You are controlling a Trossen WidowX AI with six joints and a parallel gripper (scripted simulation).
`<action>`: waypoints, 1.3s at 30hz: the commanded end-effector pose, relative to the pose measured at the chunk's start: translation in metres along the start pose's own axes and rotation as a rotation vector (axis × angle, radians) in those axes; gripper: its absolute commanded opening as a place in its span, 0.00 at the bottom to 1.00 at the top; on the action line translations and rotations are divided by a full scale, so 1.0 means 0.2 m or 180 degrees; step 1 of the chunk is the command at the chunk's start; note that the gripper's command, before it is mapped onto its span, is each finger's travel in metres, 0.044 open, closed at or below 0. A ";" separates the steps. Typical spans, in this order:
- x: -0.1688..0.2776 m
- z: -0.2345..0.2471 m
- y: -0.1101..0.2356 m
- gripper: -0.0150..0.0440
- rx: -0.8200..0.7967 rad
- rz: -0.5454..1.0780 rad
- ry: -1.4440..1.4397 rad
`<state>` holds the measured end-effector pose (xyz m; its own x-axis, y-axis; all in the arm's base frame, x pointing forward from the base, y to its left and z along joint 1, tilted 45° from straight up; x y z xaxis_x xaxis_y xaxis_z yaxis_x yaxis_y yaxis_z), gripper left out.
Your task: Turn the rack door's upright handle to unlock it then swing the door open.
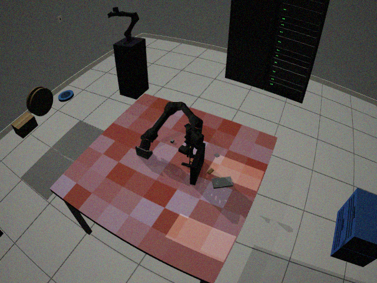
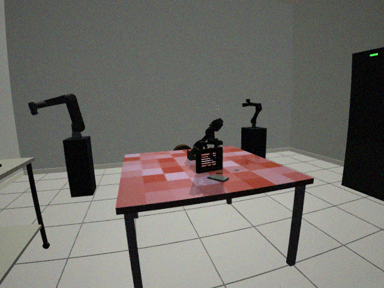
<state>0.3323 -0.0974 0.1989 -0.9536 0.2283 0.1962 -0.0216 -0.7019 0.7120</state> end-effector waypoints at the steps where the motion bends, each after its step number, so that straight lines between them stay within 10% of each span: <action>1: 0.00 0.00 0.00 0.74 -0.0016 0.0000 -0.1299; 22: 0.00 0.00 0.00 0.74 -0.0015 0.0009 -0.4584; 39: 0.00 0.00 0.00 0.72 -0.0014 0.0009 -0.4688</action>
<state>0.3310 -0.0985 0.1992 0.1910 0.6941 0.6941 -0.0182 -0.7045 0.7095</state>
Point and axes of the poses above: the point midway between the two fingers, 35 mm back from their tips, its own y axis back along the fingers, its own z axis across the jaws, x = y × z, the point moved 10 cm from there along y, back along the fingers, and after that the axes turned 12 degrees about -y, right-handed, at the moved point
